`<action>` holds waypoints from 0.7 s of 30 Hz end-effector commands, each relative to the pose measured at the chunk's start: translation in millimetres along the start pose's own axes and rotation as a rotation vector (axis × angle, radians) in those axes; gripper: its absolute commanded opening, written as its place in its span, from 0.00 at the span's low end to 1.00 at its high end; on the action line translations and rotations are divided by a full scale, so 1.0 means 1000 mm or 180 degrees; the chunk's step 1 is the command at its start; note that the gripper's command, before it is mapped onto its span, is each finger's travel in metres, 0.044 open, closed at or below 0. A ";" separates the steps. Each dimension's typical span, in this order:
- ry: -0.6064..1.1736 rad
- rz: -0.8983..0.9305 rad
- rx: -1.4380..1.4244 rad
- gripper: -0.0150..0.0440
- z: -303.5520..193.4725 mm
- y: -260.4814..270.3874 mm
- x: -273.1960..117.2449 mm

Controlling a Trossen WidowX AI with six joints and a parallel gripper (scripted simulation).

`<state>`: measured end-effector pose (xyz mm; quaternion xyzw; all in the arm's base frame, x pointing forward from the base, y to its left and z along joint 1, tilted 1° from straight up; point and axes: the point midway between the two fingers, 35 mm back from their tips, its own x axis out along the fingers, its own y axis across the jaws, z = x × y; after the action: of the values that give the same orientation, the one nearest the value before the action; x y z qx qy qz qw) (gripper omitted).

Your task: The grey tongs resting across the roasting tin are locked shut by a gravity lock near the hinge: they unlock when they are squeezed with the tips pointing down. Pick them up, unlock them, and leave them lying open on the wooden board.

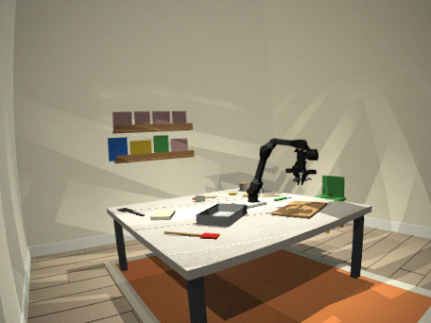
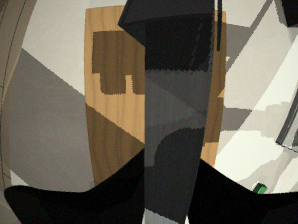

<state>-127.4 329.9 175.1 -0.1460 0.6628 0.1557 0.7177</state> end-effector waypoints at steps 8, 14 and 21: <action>0.0285 0.0109 -0.0002 0.00 0.002 0.004 -0.005; 0.0285 0.0109 -0.0002 0.00 0.002 0.004 -0.003; 0.0285 0.0110 -0.0002 0.00 0.001 0.007 0.008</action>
<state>-127.9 336.2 170.9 -0.1410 0.6945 0.1590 0.6874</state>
